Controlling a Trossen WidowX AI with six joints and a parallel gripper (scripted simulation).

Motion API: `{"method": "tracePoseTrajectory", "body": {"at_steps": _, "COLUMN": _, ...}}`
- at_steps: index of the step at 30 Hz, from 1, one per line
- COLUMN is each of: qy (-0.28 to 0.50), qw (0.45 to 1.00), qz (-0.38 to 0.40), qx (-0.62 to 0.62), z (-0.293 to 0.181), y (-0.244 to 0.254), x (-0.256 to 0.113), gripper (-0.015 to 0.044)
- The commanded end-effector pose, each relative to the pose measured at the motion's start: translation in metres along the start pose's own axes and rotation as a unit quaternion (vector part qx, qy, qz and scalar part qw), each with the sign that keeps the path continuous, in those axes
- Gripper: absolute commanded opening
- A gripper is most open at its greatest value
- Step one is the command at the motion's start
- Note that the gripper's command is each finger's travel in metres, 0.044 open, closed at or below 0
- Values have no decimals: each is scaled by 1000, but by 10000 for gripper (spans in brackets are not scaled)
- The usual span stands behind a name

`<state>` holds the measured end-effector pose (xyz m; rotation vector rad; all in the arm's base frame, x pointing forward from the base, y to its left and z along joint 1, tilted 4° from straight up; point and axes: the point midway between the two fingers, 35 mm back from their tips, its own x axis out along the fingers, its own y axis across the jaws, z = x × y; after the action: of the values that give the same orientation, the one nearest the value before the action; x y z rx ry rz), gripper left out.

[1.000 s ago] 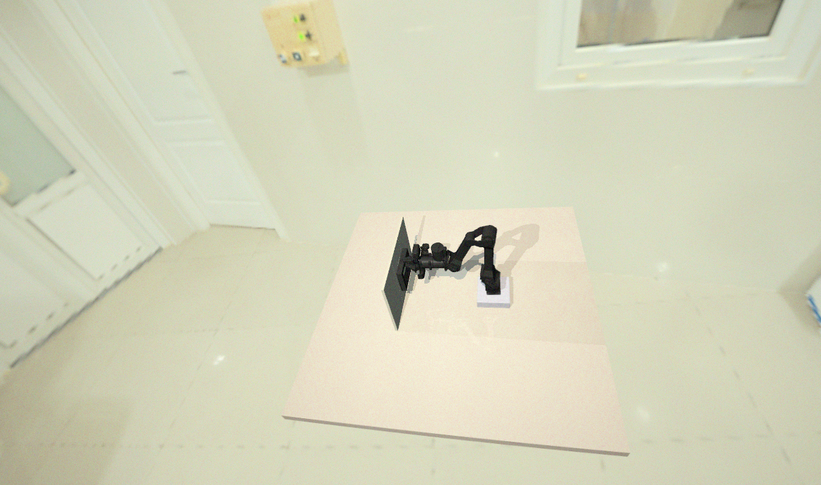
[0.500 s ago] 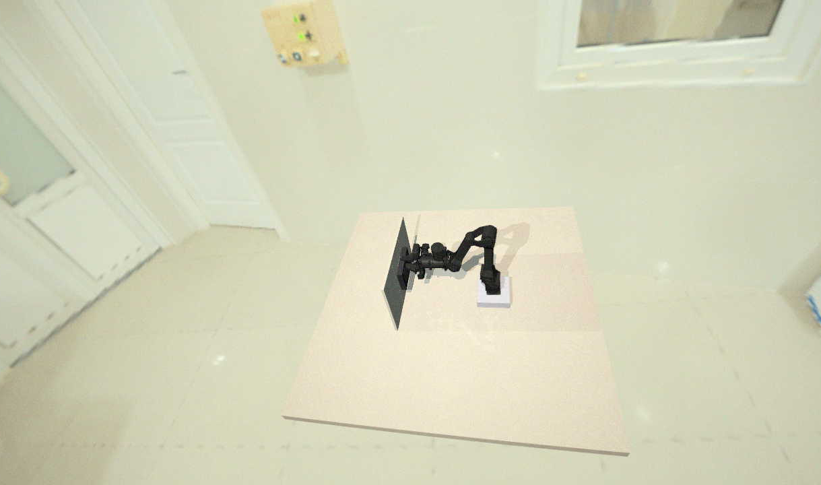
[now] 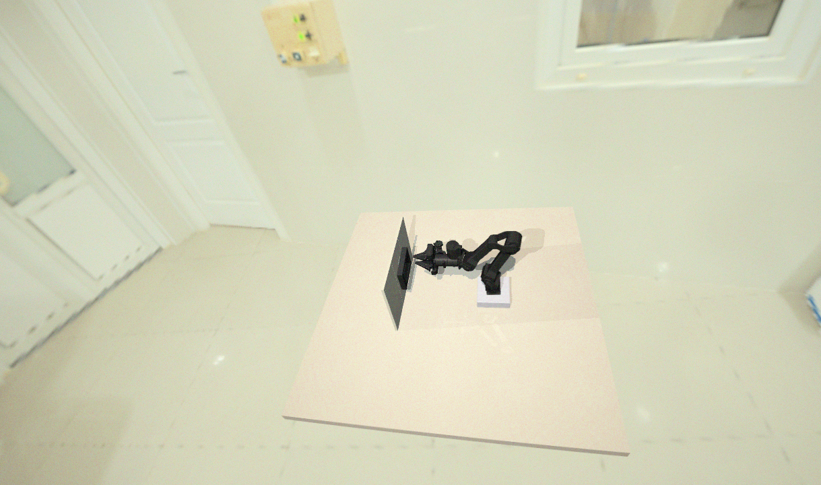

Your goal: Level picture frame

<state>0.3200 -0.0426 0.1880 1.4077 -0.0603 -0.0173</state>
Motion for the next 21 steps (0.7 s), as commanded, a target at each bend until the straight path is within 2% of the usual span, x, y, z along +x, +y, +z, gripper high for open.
{"method": "tracePoseTrajectory", "body": {"at_steps": 1, "qy": 4, "qw": 999, "qz": -8, "qx": -52, "z": -4, "y": -13, "x": -31, "gripper": 260}}
{"method": "tracePoseTrajectory", "body": {"at_steps": 9, "qy": 3, "qw": 998, "qz": -3, "qx": -55, "z": -1, "y": -4, "x": -35, "gripper": 260}}
{"method": "tracePoseTrajectory", "body": {"at_steps": 21, "qy": 15, "qw": 996, "qz": 0, "qx": -93, "z": 3, "y": 23, "x": -87, "gripper": 260}}
